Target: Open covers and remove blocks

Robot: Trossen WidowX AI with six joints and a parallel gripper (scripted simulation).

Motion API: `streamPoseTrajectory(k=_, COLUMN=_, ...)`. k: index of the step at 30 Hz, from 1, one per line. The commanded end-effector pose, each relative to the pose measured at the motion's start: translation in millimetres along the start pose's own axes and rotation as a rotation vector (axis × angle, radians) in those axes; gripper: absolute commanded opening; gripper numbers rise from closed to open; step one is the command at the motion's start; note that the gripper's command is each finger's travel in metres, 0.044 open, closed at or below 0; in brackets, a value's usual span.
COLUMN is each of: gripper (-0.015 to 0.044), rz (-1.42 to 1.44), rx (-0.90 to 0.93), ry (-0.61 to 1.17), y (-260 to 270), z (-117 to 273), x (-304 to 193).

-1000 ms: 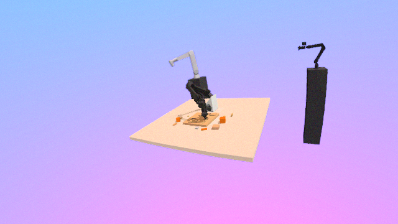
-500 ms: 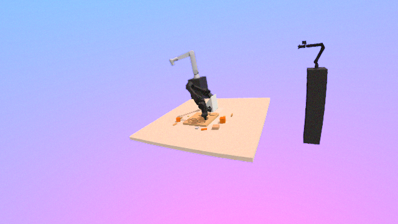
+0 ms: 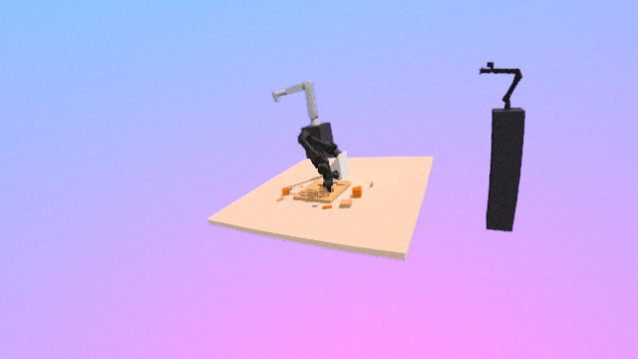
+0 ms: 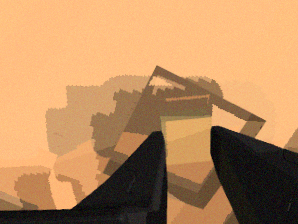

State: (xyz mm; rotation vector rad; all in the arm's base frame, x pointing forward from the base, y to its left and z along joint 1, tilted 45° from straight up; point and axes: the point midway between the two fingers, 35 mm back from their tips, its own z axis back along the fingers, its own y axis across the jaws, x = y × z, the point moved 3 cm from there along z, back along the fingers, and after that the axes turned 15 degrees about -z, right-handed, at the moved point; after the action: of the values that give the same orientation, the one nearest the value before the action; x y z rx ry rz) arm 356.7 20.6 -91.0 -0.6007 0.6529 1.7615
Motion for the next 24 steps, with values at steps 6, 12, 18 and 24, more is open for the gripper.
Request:
streamPoseTrajectory(k=6, gripper=0.0080, rz=-0.003, rx=0.001, ry=-0.001, y=-1, z=10, x=0)
streamPoseTrajectory(k=12, gripper=0.0080, rz=-0.002, rx=0.002, ry=0.000, y=-1, z=17, x=1)
streamPoseTrajectory(k=18, gripper=0.0080, rz=-0.001, rx=0.003, ry=0.000, y=-2, z=25, x=1)
streamPoseTrajectory(k=24, gripper=0.0080, rz=0.000, rx=0.004, ry=0.001, y=-2, z=33, x=1)
